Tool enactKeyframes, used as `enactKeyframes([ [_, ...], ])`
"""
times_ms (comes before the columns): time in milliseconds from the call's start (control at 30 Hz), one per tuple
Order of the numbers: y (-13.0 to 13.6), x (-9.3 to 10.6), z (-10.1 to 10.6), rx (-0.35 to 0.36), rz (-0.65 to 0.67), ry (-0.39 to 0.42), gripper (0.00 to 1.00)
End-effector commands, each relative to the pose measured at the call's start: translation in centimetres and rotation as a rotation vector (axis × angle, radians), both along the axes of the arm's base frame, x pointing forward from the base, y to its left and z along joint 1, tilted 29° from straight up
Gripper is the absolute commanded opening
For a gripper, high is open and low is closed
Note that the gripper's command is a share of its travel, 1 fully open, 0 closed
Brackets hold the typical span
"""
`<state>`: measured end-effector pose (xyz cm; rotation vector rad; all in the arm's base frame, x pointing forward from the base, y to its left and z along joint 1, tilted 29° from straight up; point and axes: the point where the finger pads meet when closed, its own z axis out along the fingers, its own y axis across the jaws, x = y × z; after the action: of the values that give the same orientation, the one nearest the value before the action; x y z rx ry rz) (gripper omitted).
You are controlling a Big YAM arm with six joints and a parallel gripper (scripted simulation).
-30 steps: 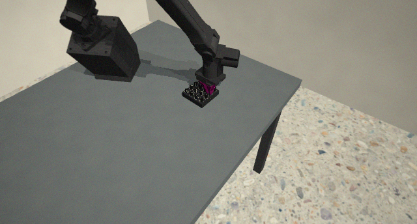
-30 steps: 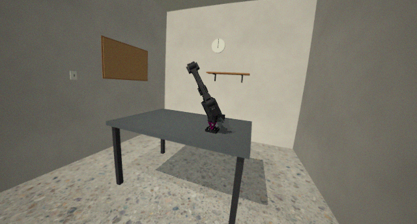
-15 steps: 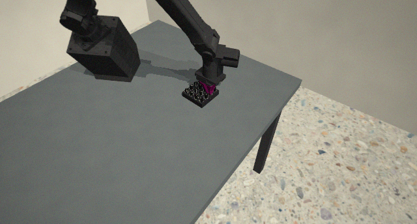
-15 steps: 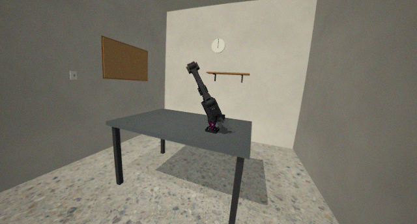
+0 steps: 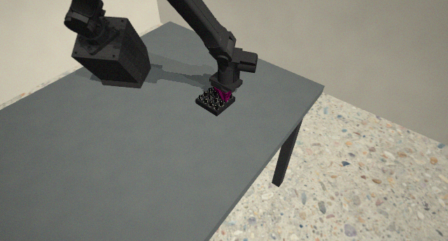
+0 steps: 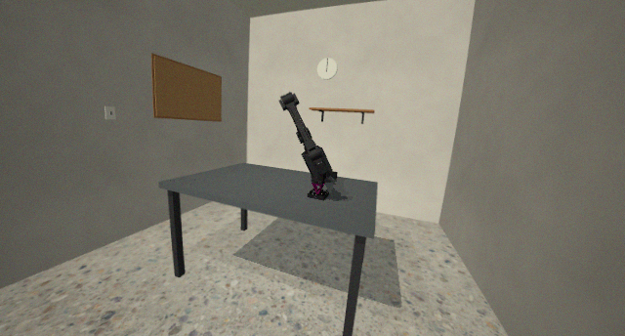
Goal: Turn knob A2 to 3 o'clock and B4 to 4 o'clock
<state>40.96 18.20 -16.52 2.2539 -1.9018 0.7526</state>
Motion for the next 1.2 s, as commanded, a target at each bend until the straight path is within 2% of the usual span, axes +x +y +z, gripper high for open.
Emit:
enactKeyframes([
  [0, 1.66, 1.95, 0.97, 0.036, 0.001, -0.045, 0.08],
  [600, 1.66, 1.97, 0.97, 0.066, -0.078, -0.079, 0.08],
  [1167, 1.66, 2.00, 1.00, 0.141, -0.283, -0.166, 0.08],
])
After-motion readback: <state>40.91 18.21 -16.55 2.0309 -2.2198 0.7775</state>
